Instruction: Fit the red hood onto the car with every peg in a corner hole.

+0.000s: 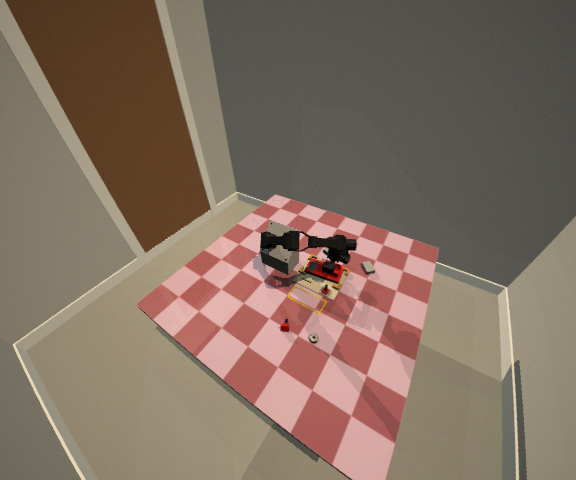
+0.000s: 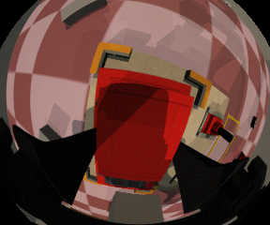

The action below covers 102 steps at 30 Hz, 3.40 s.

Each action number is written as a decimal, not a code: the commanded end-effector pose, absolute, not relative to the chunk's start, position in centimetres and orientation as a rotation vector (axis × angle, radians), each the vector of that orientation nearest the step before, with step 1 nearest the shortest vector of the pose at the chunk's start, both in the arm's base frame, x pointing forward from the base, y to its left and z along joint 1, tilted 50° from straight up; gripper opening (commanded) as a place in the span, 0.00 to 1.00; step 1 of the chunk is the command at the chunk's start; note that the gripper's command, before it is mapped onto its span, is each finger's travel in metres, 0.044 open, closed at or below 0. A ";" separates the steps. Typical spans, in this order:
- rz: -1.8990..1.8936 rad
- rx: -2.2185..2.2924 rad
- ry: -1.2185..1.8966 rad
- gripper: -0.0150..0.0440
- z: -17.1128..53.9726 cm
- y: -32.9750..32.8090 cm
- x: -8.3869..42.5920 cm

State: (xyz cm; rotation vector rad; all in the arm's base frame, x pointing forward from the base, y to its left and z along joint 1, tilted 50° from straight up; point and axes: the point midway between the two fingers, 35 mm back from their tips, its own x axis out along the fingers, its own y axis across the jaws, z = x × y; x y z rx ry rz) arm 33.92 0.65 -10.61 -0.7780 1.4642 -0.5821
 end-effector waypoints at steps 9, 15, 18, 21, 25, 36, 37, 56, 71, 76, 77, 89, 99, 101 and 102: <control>-0.584 -0.774 1.460 0.25 -10.3 1.1 34.0; -0.583 -0.774 1.460 0.25 -10.3 1.1 34.0; -0.582 -0.774 1.460 0.25 -10.3 1.1 33.9; -0.582 -0.775 1.460 0.25 -10.3 1.0 33.9; -0.581 -0.775 1.459 0.25 -10.3 1.0 33.9; -0.580 -0.776 1.459 0.25 -10.5 0.8 33.8; -0.580 -0.776 1.459 0.25 -10.5 0.8 33.8; -0.580 -0.777 1.459 0.25 -10.9 0.3 33.9; -0.579 -0.775 1.458 0.25 -10.5 0.8 33.9; -0.578 -0.774 1.457 0.25 -10.3 1.0 33.9; -0.578 -0.774 1.457 0.25 -10.3 1.0 33.9; -0.576 -0.779 1.455 0.25 -10.5 0.8 33.8; -0.575 -0.780 1.453 0.25 -10.7 0.6 33.8; -0.575 -0.780 1.453 0.25 -10.7 0.5 33.8; -0.575 -0.780 1.453 0.25 -10.8 0.5 33.8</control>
